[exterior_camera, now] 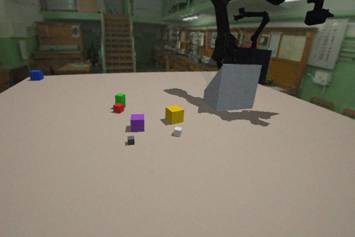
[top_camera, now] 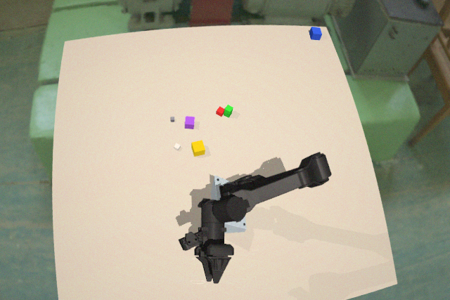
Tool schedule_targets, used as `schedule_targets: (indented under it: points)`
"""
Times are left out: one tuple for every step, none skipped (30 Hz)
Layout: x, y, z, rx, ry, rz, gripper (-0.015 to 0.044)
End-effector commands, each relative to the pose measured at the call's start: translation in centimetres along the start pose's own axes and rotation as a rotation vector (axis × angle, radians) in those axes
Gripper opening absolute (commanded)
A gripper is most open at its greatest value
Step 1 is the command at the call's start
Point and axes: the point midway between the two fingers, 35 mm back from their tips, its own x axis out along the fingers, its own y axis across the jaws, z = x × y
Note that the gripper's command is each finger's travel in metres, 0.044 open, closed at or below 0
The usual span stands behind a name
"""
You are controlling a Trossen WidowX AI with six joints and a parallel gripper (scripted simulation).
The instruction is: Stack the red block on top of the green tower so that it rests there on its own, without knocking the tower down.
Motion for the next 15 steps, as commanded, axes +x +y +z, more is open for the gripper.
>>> schedule_targets:
  points:
    - [-0.1,0.1,0.2,-0.002,-0.008,0.003,0.0426]
    - [-0.4,0.3,0.8,-0.009,-0.030,0.011,0.0440]
    - [-1.0,0.6,1.8,-0.019,-0.069,0.024,0.0440]
    - [-1.7,1.0,2.9,-0.032,-0.115,0.037,0.0440]
    - [-2.5,1.3,4.1,-0.044,-0.162,0.049,0.0440]
    - [-3.3,1.6,5.2,-0.056,-0.209,0.059,0.0440]
    - [-4.2,1.9,6.3,-0.067,-0.257,0.067,0.0440]
    - [-5.1,2.1,7.4,-0.078,-0.304,0.073,0.0440]
    - [-6.1,2.3,8.4,-0.088,-0.351,0.078,0.0440]
    - [-7.1,2.4,9.5,-0.098,-0.399,0.080,0.0440]
    - [-8.0,2.3,10.2,-0.108,-0.427,0.083,0.0440]
    - [-9.0,2.1,10.9,-0.116,-0.457,0.084,0.0440]
    - [-9.9,2.0,11.6,-0.124,-0.489,0.084,0.0440]
    - [-10.7,2.0,12.3,-0.130,-0.523,0.082,0.0440]
    - [-11.5,2.1,12.9,-0.135,-0.556,0.079,0.0440]
